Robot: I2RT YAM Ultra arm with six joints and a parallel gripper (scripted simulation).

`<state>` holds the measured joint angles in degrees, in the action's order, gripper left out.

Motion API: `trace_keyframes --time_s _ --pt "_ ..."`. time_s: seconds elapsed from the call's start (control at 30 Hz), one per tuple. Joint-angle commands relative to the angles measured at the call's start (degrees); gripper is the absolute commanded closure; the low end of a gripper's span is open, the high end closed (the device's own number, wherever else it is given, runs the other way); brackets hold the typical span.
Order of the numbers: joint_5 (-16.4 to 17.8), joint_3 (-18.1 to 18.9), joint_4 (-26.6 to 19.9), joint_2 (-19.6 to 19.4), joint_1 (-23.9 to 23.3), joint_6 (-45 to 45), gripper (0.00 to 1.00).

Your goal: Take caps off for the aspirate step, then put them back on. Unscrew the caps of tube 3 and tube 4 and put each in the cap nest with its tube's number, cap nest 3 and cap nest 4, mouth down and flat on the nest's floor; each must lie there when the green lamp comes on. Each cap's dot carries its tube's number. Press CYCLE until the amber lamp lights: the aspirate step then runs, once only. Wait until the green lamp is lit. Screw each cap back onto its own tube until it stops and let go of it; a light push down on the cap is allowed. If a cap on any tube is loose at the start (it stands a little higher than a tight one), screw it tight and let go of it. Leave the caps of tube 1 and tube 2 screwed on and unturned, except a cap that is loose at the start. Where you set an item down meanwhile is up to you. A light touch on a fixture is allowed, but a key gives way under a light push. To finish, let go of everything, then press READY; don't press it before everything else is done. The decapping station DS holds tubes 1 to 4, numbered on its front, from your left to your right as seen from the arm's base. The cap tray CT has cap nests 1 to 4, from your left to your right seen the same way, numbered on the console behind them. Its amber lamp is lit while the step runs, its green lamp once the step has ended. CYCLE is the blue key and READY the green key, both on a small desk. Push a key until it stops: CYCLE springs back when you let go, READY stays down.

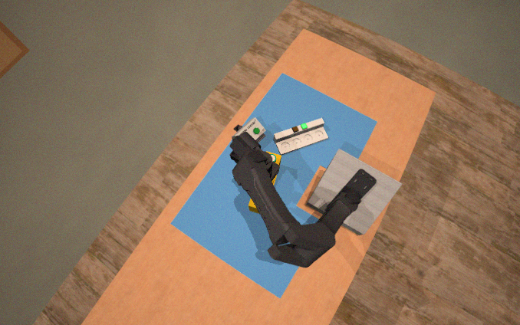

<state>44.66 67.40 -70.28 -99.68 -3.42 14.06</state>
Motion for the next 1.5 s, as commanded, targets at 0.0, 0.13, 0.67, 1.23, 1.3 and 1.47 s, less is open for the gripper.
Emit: trace_keyframes --time_s 0.0,0.13,0.67,1.23,1.3,1.47 --pt "-0.33 0.33 0.1 0.03 -1.27 7.86 0.51" --pt "-0.33 0.33 0.11 0.03 -1.26 7.85 0.51" --pt "0.54 -5.67 10.78 0.22 3.71 0.95 0.51" --pt "0.61 -6.29 12.04 0.17 4.3 0.13 0.51" --pt "0.63 -6.44 12.35 0.16 4.44 -0.07 0.51" --pt "0.67 -6.78 13.12 0.07 4.79 -0.57 0.51"
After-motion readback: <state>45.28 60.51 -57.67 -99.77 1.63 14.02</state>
